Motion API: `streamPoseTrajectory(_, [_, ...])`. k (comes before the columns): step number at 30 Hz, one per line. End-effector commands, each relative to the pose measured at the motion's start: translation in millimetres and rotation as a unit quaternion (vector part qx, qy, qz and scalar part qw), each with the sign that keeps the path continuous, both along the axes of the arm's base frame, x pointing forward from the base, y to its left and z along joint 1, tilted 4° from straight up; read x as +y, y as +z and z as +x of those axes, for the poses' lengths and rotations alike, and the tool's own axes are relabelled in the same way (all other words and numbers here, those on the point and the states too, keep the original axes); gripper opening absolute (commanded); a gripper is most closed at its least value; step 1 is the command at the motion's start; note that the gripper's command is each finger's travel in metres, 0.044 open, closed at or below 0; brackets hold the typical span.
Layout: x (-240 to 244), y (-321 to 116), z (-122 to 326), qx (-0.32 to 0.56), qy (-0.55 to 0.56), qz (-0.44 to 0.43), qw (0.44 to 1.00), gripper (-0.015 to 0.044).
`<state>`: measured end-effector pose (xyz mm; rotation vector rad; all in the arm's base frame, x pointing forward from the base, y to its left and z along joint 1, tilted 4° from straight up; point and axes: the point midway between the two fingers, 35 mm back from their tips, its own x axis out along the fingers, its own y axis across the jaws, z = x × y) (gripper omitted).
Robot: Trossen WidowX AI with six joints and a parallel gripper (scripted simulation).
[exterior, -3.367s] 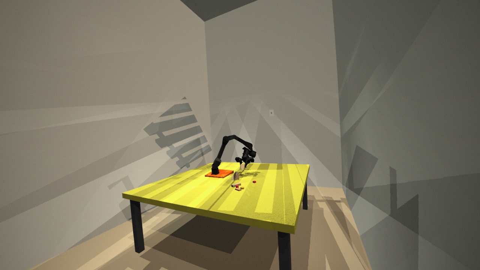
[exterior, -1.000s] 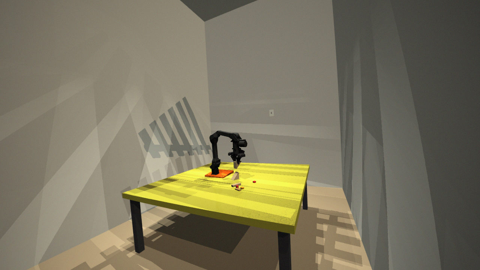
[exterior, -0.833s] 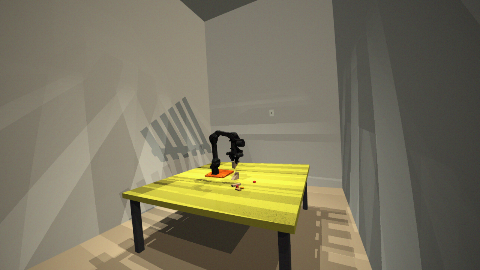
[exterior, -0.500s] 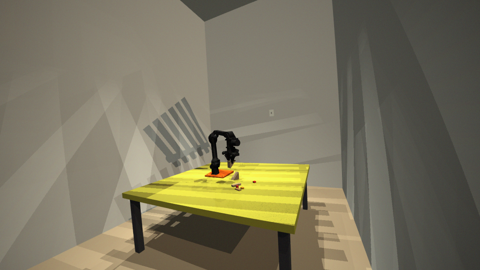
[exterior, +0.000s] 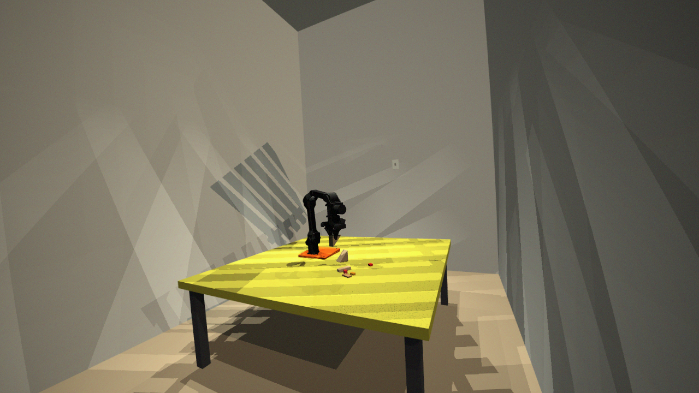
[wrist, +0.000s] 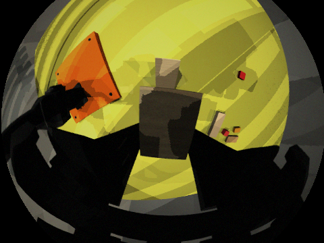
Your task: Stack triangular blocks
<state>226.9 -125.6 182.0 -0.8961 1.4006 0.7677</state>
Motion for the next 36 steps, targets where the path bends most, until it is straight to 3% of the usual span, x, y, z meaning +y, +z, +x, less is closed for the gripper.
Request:
streamPoseTrajectory(1, [5.1,-18.4,3.6,0.003,-0.001,0.002,1.000,0.0000])
streamPoseTrajectory(21, [28.7,-81.8,13.9,0.003,-0.001,0.003,1.000,0.0000])
streamPoseTrajectory(36, [29.0,-83.5,16.3,-0.004,-0.003,0.002,1.000,0.0000])
